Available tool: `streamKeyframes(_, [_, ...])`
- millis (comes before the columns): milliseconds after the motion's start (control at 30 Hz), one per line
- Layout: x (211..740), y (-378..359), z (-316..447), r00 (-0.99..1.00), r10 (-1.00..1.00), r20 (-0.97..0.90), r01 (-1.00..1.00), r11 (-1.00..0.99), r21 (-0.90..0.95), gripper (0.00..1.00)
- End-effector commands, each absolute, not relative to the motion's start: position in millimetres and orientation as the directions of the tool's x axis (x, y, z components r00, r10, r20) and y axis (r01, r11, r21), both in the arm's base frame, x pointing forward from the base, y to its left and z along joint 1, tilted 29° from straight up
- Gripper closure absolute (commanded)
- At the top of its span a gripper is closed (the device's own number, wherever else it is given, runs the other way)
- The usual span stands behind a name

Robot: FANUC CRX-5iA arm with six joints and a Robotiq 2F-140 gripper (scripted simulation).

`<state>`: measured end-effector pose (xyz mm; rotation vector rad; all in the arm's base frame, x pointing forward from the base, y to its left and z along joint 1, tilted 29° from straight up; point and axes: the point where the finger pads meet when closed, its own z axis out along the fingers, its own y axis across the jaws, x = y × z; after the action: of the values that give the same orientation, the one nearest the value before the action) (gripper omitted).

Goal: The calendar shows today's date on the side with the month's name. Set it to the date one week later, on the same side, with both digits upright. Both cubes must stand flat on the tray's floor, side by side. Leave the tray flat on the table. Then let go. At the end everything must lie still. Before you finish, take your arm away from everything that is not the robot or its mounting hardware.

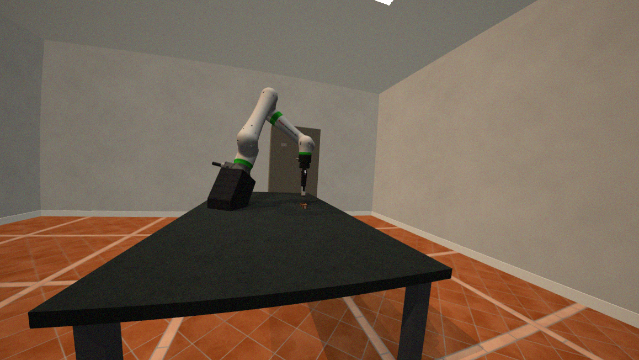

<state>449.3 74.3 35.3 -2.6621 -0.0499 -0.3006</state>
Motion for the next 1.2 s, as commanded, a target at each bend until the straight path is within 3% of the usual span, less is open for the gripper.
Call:
streamKeyframes(0, [450.8, 76.3, 31.1, 0.975, -0.015, 0.220, 0.085, -0.894, -0.439, 0.84])
streamKeyframes(1167, [454.9, 84.1, 15.1, 0.975, -0.015, 0.220, 0.085, -0.894, -0.439, 0.84])
